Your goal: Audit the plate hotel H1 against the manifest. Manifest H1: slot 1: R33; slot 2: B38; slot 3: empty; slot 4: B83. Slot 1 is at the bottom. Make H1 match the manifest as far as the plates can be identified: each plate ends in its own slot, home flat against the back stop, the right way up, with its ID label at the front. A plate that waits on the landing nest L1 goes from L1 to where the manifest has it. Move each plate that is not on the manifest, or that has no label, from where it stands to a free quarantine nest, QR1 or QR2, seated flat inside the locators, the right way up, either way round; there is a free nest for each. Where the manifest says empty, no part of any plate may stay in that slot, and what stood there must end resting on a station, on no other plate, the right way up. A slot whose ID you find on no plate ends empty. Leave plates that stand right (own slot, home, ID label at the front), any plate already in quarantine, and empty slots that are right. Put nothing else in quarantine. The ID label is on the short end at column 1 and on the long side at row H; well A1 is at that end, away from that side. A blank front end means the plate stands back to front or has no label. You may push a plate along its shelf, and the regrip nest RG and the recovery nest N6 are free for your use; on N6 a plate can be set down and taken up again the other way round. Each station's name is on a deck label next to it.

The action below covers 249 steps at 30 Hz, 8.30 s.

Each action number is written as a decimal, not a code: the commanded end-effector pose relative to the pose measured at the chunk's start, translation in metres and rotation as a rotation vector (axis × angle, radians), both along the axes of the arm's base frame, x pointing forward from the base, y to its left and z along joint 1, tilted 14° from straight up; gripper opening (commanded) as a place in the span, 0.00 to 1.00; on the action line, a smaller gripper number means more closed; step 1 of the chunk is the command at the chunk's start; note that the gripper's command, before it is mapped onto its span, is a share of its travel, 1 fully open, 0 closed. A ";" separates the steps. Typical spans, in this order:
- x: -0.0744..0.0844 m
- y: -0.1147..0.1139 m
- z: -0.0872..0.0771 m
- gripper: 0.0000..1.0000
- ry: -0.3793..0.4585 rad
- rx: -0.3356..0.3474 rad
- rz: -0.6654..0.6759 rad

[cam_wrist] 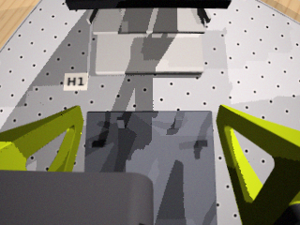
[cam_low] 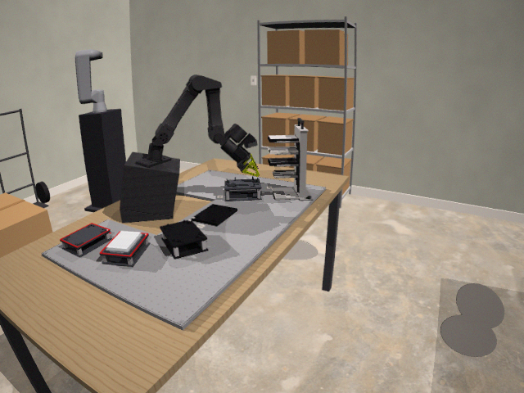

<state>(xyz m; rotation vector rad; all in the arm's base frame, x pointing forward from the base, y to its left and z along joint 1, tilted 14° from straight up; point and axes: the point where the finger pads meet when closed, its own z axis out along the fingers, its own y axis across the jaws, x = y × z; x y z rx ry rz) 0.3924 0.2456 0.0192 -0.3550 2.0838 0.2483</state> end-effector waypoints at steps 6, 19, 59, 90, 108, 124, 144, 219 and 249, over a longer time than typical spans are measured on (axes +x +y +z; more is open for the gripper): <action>-0.018 -0.003 0.002 1.00 -0.011 0.010 0.003; -0.036 -0.011 -0.001 1.00 0.010 -0.007 0.003; -0.087 -0.032 0.022 1.00 0.010 -0.008 0.003; -0.099 -0.036 0.127 1.00 -0.021 0.022 0.004; -0.113 -0.044 0.179 1.00 -0.021 0.023 0.004; -0.110 -0.049 0.153 1.00 0.016 -0.020 -0.005; -0.088 -0.036 0.141 1.00 -0.014 0.011 -0.001; -0.010 -0.010 0.155 1.00 0.003 -0.005 -0.001; 0.023 0.001 0.163 1.00 0.002 -0.004 -0.002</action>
